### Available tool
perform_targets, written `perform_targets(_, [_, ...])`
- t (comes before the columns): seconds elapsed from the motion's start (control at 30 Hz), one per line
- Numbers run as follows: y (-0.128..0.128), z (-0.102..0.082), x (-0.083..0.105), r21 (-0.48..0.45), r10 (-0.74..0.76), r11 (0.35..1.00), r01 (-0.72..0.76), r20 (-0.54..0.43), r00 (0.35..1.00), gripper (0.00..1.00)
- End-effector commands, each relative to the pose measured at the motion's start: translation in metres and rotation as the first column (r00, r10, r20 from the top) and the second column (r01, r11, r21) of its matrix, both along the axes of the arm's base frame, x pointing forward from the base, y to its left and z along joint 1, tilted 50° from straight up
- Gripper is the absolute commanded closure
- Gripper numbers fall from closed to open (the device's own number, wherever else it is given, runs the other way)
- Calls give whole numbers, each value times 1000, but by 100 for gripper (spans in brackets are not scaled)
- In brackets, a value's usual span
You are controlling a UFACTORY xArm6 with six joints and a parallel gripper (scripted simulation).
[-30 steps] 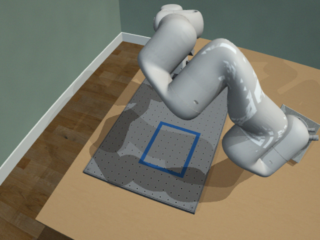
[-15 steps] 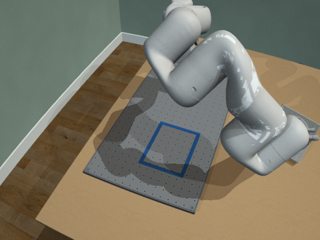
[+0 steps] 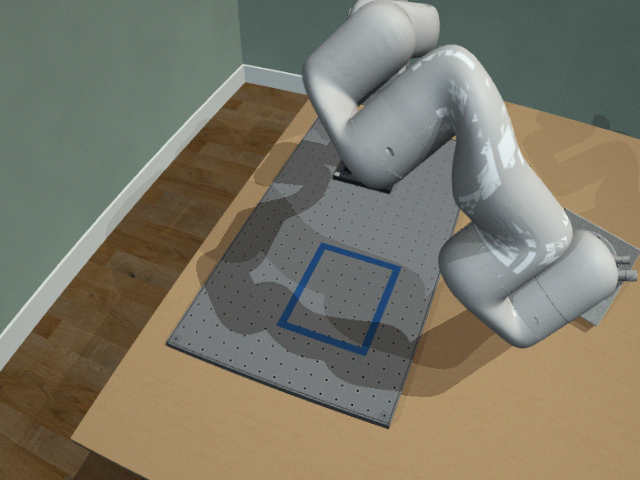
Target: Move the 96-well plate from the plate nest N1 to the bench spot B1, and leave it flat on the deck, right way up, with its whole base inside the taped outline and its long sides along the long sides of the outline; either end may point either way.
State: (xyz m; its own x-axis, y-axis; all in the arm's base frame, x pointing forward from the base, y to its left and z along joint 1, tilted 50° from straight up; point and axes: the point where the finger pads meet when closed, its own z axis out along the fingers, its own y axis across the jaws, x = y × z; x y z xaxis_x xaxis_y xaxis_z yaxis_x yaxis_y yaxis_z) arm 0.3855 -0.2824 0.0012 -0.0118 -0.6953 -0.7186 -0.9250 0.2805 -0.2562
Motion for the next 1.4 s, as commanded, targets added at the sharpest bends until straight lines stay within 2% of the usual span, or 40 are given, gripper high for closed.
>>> perform_targets(0.0, [-7, -4, -1, -2, -1, 1000, 1, 2, 1000, 0])
perform_targets(0.4, [-7, -4, -1, -2, -1, 1000, 1, 2, 1000, 0])
perform_targets(1.37, [20, -31, 15, -2, -1, 1000, 1, 2, 1000, 0])
